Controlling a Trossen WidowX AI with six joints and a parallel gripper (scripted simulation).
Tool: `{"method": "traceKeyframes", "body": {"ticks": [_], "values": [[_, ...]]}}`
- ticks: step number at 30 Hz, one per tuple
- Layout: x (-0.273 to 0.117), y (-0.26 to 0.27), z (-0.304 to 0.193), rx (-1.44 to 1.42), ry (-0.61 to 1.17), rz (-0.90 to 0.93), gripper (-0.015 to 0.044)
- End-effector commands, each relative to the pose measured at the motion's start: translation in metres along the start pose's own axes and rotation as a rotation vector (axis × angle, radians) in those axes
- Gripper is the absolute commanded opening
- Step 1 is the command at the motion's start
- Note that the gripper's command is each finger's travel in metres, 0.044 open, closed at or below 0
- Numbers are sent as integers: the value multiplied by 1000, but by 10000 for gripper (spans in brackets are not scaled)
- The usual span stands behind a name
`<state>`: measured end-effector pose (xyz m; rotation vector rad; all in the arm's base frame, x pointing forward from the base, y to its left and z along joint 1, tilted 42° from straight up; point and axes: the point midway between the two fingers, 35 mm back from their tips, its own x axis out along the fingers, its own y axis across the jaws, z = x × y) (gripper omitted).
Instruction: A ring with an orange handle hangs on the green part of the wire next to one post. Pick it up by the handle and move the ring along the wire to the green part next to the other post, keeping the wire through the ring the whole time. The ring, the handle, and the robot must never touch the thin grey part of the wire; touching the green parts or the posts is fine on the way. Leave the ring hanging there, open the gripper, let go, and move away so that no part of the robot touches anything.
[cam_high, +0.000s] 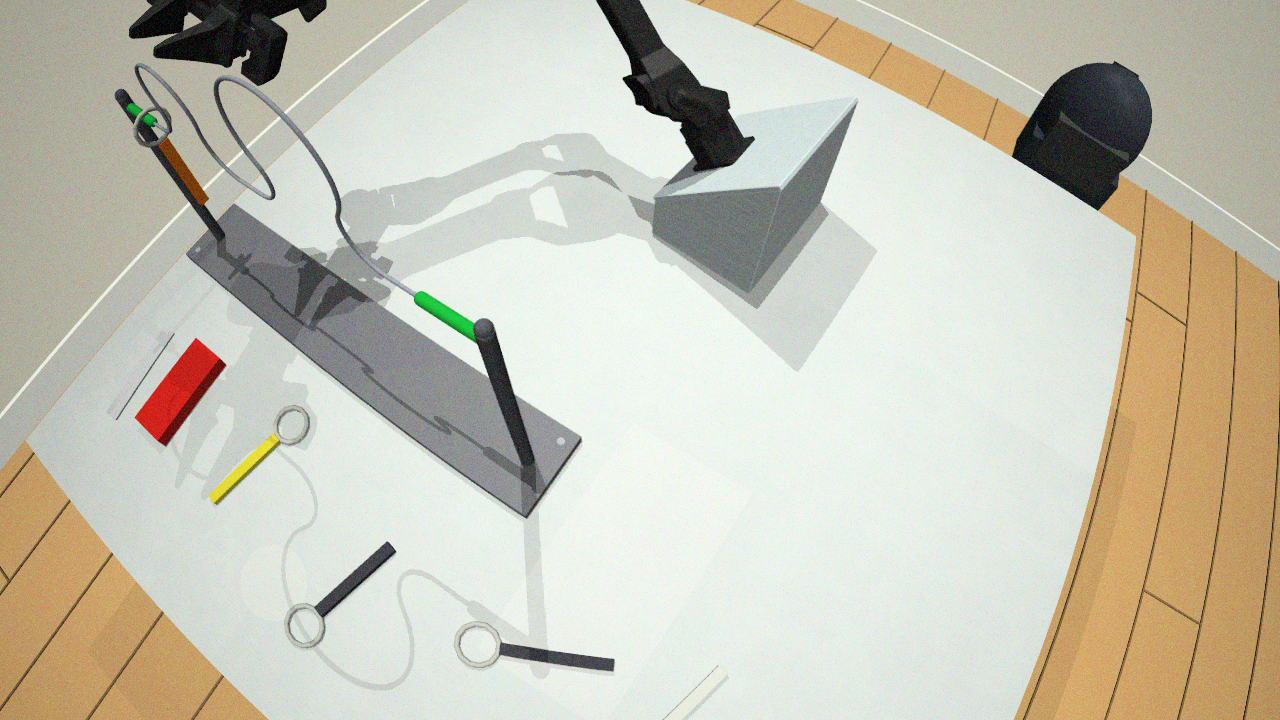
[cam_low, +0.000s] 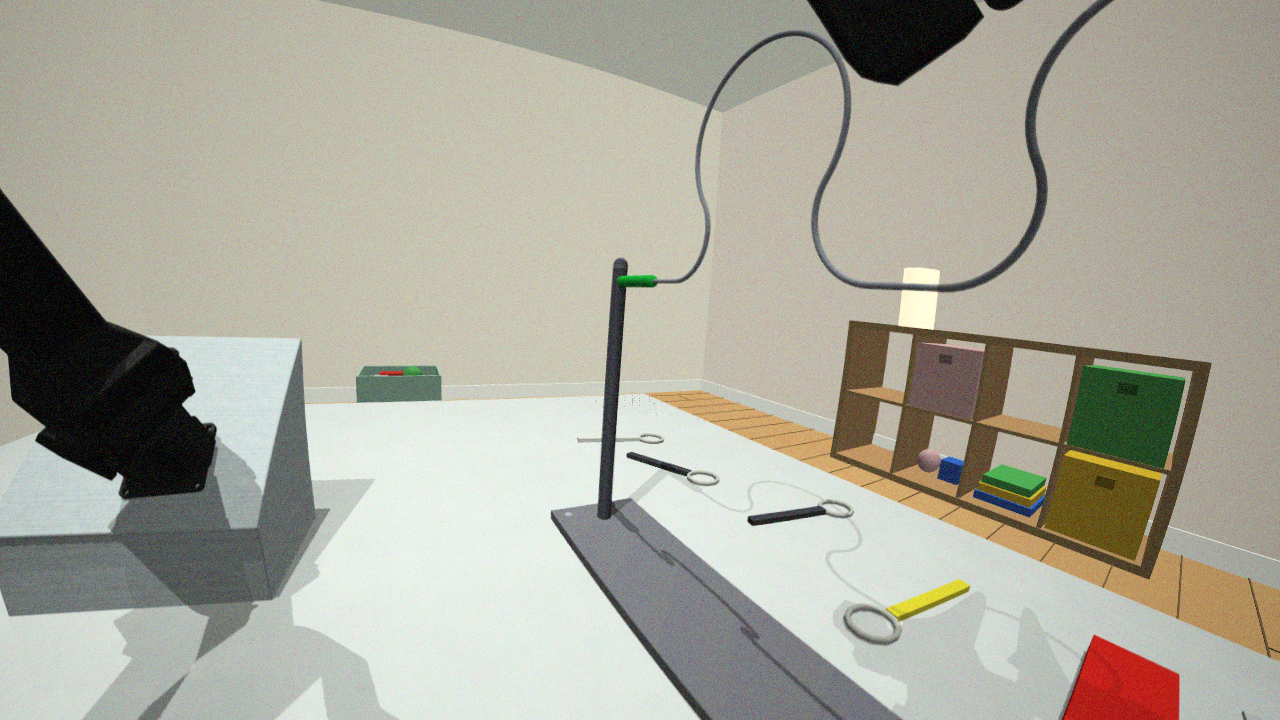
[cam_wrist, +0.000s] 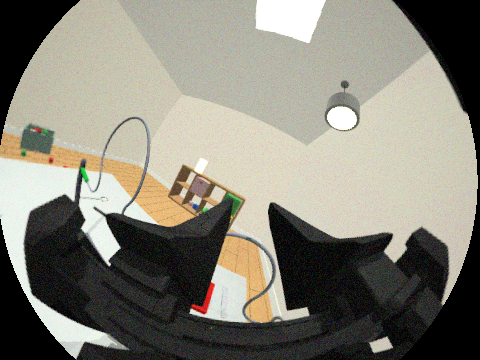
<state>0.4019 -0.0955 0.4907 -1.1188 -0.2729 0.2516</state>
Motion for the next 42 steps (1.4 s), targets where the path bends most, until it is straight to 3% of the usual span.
{"method": "traceKeyframes", "body": {"ticks": [1,15,26,31,37,42], "values": [[-19,-12,-31,24,66,-31,160],[-93,-18,-176,182,244,-45,160],[-201,-5,-291,359,372,-101,160],[-197,-7,-291,362,374,-103,160],[-143,-25,-269,363,371,-107,160],[-141,-26,-268,363,371,-107,160]]}}
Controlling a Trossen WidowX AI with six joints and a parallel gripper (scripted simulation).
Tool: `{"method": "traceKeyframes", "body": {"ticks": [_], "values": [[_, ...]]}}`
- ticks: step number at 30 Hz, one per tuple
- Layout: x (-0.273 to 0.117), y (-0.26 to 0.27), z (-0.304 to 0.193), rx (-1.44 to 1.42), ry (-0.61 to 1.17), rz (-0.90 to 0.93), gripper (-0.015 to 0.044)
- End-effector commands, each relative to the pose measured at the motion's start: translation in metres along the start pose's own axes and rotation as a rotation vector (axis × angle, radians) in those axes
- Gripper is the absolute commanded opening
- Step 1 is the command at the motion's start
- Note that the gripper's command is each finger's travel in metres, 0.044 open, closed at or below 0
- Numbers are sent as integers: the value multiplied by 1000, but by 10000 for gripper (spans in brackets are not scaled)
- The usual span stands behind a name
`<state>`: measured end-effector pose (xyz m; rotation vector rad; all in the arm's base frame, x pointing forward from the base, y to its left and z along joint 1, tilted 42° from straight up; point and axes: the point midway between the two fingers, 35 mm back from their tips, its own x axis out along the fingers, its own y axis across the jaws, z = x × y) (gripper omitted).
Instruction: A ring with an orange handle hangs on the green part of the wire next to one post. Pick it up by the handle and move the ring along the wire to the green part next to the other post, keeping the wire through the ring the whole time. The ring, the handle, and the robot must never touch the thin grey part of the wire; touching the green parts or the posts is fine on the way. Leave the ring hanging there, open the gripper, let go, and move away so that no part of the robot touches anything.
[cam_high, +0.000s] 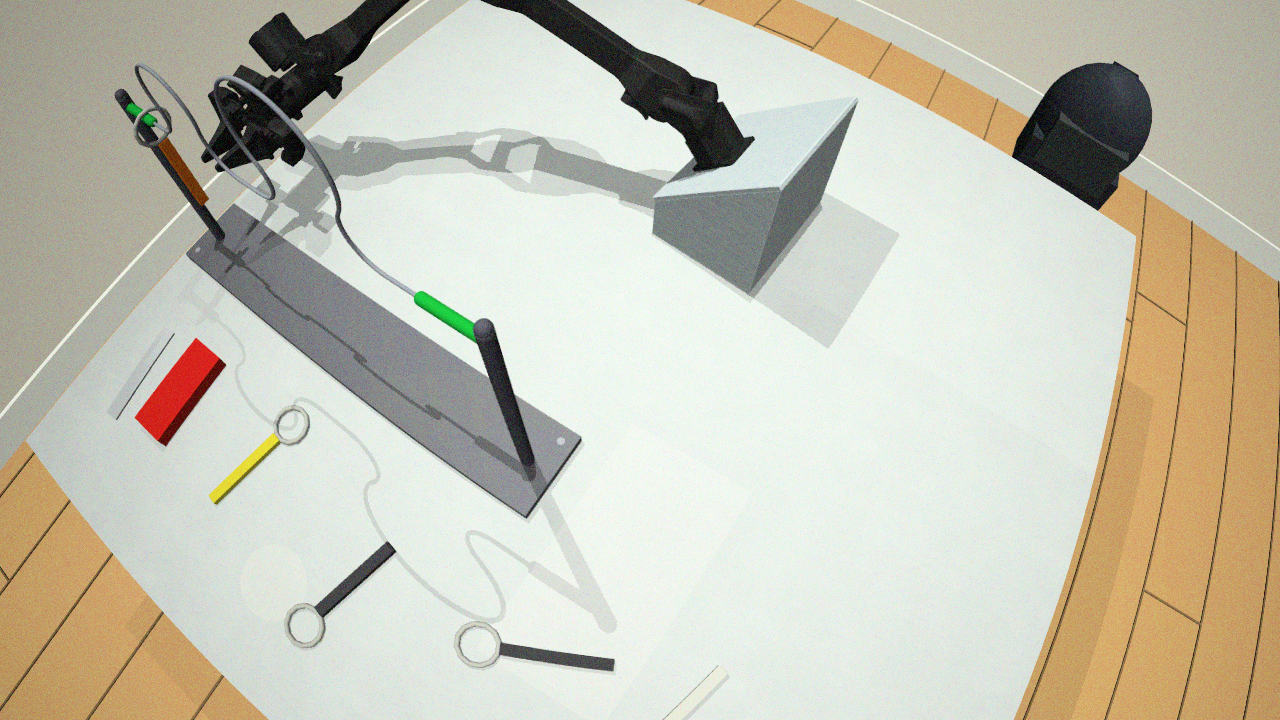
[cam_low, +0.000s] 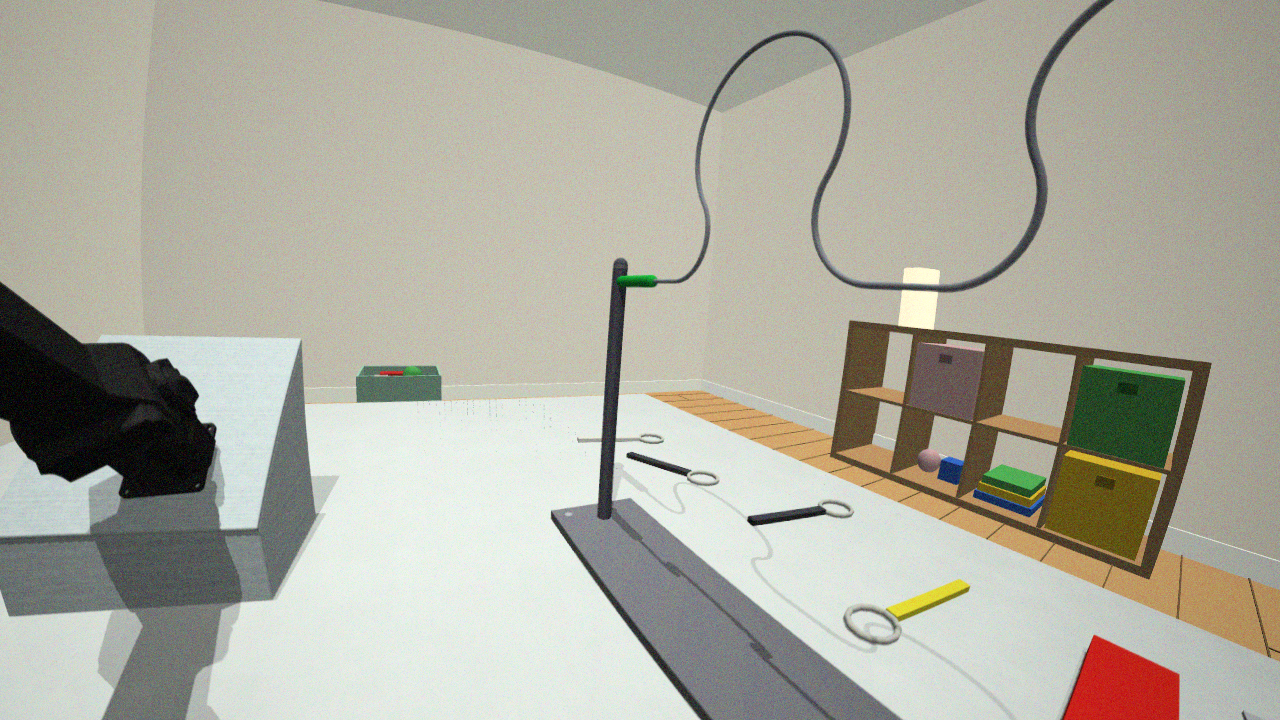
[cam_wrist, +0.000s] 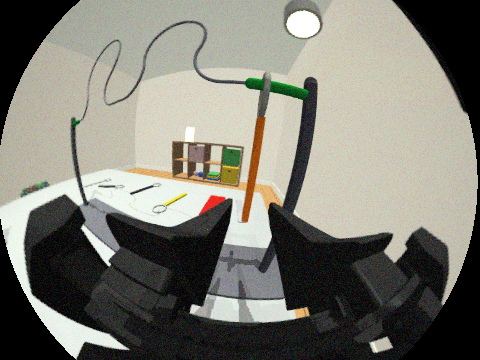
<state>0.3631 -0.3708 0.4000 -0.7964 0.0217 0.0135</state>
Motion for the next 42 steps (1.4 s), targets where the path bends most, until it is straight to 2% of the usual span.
{"method": "traceKeyframes", "body": {"ticks": [1,11,42], "values": [[-1,-1,-12,28,27,-9,160],[2,-1,-13,28,27,-9,160],[52,-4,-14,29,25,-11,160]]}}
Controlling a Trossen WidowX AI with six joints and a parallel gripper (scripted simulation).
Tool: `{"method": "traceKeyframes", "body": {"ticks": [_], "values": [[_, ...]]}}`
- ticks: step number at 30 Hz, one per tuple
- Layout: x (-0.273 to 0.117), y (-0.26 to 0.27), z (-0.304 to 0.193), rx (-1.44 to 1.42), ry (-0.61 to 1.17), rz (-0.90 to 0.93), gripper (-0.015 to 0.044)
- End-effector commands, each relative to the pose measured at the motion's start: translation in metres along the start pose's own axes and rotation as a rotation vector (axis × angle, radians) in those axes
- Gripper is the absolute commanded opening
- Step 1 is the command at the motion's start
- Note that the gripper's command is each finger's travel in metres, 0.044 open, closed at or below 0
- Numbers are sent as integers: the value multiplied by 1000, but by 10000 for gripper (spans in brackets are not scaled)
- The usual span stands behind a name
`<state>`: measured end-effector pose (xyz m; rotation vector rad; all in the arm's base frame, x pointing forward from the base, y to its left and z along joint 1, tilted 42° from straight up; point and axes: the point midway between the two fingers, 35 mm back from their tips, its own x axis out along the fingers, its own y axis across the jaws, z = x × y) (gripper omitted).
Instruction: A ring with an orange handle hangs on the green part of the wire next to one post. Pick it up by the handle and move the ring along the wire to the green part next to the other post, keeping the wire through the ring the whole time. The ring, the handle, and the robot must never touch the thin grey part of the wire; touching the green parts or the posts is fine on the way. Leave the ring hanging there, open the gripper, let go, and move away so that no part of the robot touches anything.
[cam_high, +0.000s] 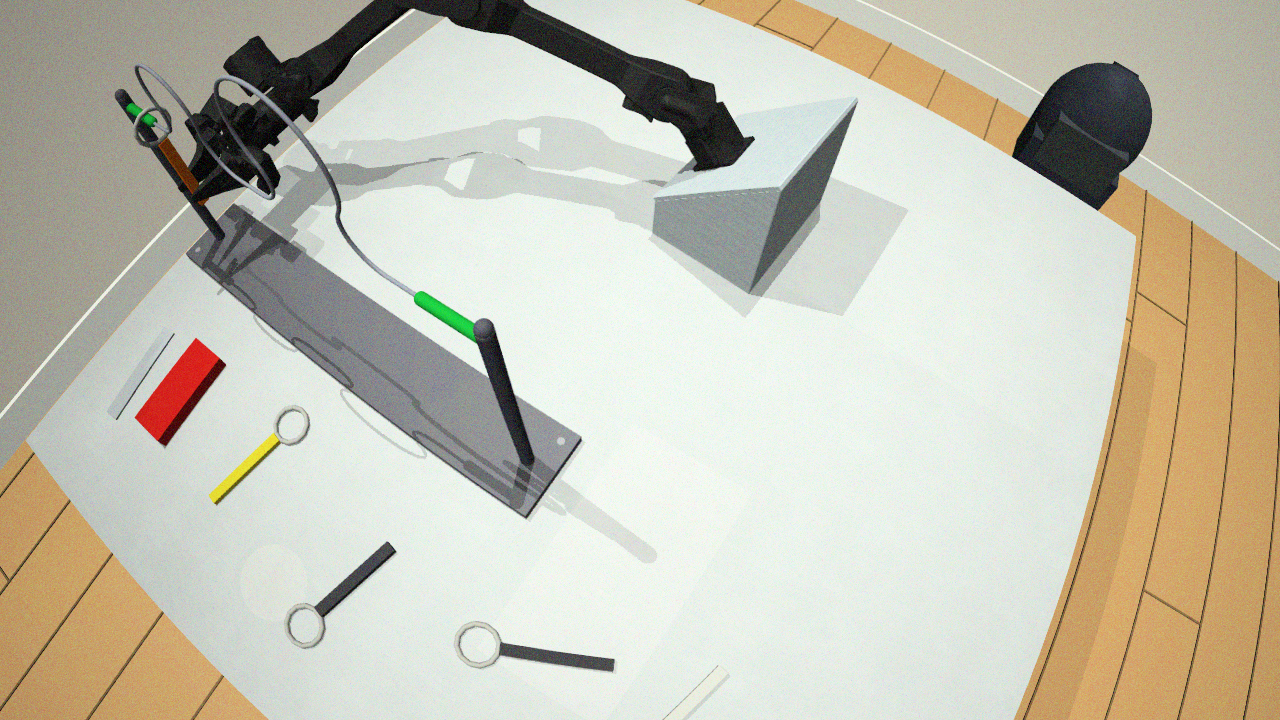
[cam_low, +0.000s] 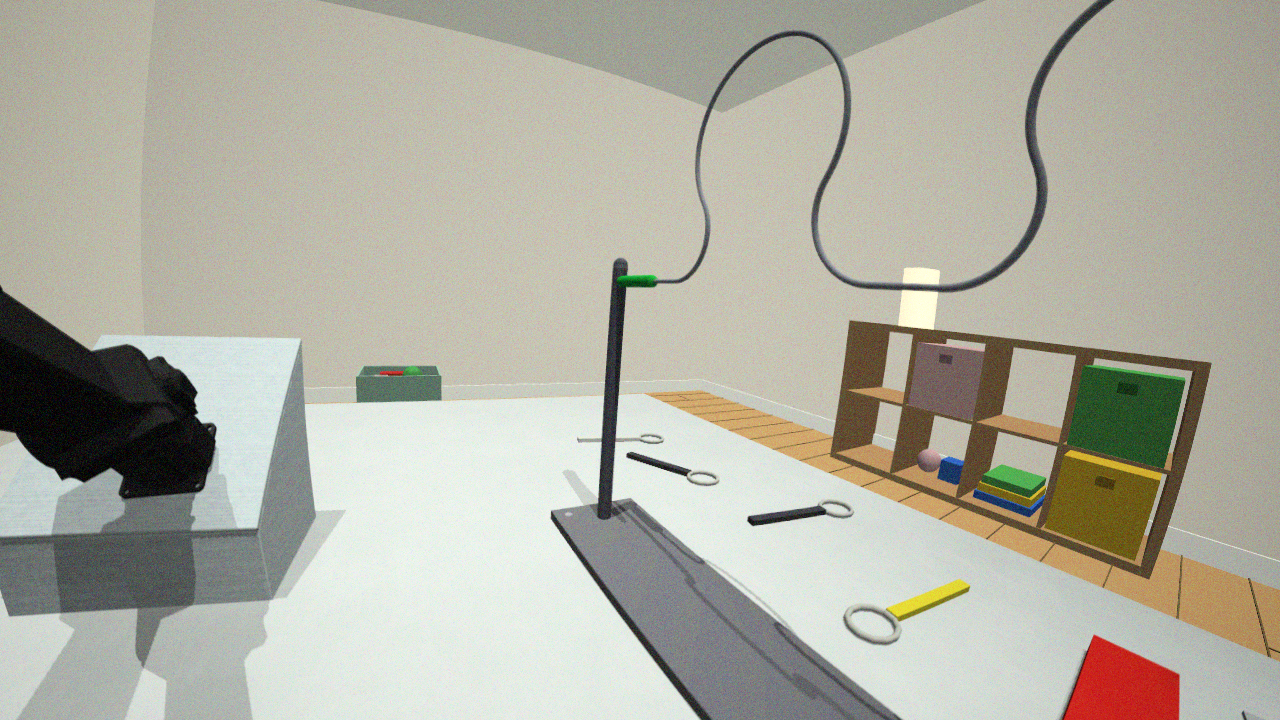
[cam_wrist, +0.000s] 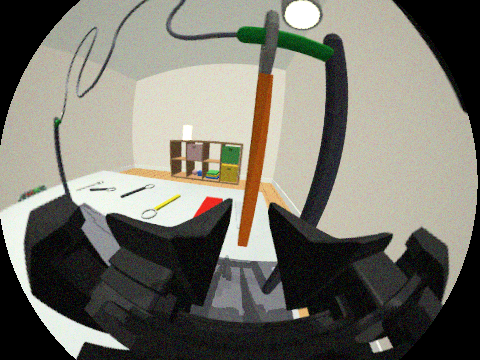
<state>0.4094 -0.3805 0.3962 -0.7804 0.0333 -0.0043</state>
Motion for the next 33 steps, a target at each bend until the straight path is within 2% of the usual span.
{"method": "traceKeyframes", "body": {"ticks": [1,13,33], "values": [[7,1,-5,13,8,0,160],[26,3,-5,14,7,-1,160],[26,3,-5,14,7,-1,160]]}}
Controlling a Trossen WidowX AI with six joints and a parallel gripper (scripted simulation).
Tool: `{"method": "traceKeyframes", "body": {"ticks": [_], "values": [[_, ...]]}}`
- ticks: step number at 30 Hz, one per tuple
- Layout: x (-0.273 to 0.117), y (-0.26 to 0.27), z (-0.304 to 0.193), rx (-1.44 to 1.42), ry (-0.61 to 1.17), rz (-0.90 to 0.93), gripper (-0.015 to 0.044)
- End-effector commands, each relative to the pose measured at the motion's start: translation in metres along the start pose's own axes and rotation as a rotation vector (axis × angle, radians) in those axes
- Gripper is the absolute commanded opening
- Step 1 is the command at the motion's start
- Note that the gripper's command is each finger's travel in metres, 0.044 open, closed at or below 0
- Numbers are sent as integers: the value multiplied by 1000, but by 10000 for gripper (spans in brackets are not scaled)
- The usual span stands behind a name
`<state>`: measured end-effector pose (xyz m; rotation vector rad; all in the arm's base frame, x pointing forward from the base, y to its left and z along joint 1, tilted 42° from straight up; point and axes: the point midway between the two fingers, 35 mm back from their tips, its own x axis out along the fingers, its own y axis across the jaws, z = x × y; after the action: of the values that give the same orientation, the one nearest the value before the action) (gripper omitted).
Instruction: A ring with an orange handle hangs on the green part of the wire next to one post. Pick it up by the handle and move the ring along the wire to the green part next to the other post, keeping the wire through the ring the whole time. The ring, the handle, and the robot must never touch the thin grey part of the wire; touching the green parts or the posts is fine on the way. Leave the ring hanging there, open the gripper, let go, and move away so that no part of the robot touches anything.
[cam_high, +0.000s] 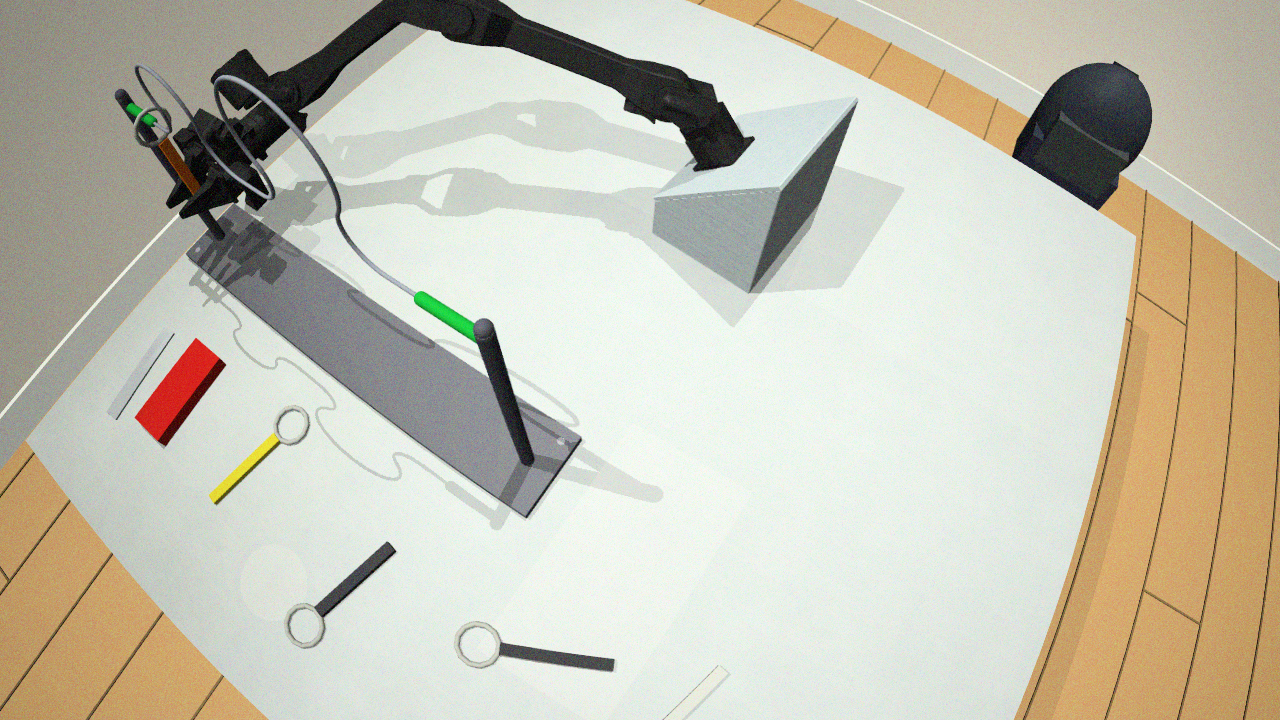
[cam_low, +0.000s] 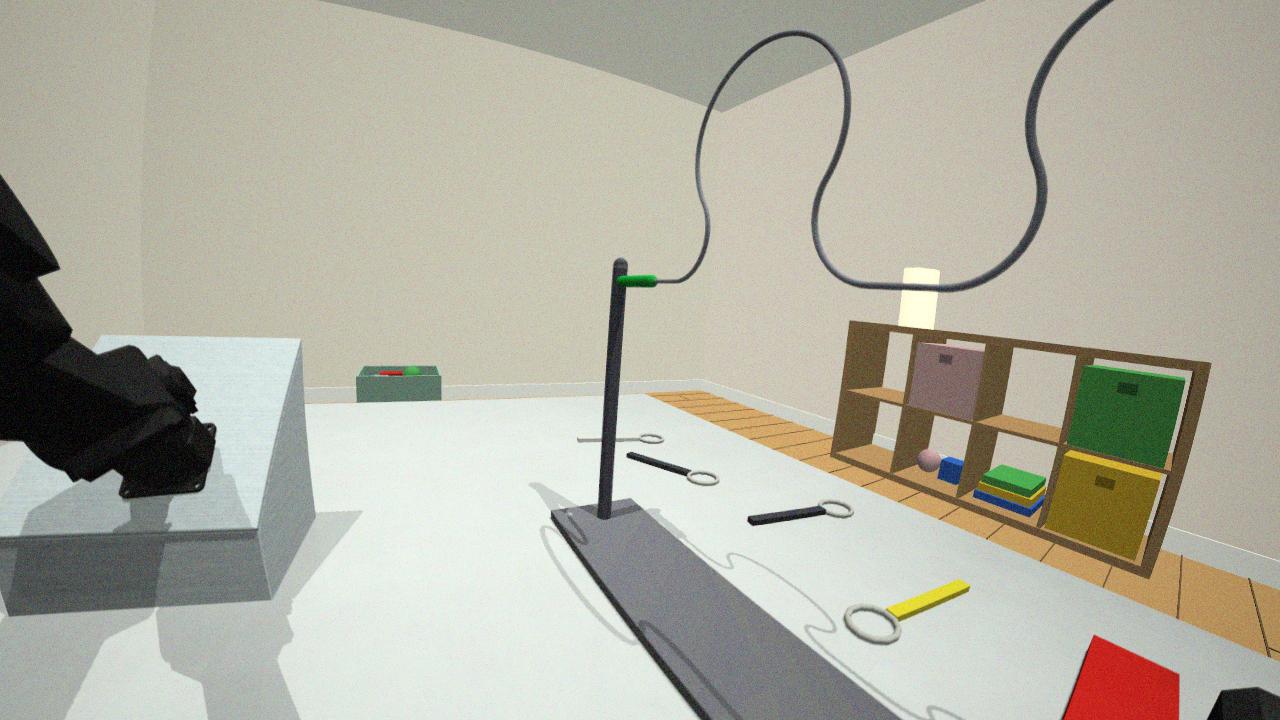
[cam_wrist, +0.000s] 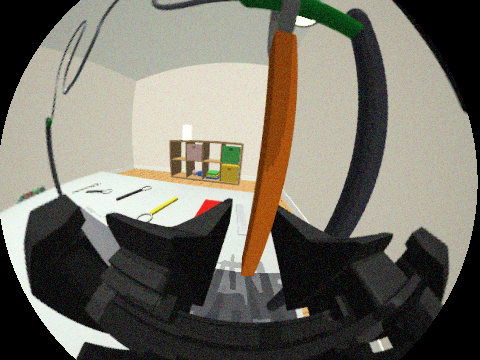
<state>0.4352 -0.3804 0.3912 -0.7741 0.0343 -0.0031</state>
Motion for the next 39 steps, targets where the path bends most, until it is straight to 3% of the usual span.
{"method": "traceKeyframes", "body": {"ticks": [1,4,16,39], "values": [[0,0,-2,7,6,-3,160],[0,0,-2,7,6,-3,160],[0,0,0,1,0,0,-150],[0,2,15,8,-3,4,-150]]}}
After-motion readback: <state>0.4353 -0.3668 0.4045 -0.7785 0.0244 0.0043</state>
